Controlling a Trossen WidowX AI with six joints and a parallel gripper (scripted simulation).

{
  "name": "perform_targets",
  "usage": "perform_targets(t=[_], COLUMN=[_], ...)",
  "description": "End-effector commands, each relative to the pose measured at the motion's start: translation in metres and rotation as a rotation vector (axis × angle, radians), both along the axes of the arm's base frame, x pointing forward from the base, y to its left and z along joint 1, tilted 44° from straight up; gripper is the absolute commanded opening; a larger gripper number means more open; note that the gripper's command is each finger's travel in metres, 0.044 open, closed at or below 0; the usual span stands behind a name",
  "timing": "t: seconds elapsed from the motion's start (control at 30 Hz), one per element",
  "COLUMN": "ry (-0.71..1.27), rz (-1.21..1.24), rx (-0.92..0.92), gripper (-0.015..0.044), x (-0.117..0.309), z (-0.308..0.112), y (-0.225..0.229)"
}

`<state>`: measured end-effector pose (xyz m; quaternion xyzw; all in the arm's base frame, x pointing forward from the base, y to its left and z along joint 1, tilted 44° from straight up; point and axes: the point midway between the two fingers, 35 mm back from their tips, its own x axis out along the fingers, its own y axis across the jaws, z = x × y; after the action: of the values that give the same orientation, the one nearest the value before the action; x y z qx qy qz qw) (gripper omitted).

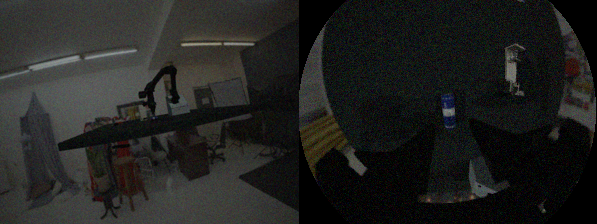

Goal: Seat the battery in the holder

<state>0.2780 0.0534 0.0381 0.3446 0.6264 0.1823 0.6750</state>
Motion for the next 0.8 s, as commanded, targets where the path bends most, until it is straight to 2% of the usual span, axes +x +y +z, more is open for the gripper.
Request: perform_targets(t=[0.0, 0.77], ry=[0.009, 0.009], rz=[-0.005, -0.005], rx=[0.009, 0.010], gripper=[0.0232, 0.0232], x=[0.001, 0.007], z=[-0.002, -0.028], y=[0.002, 0.028])
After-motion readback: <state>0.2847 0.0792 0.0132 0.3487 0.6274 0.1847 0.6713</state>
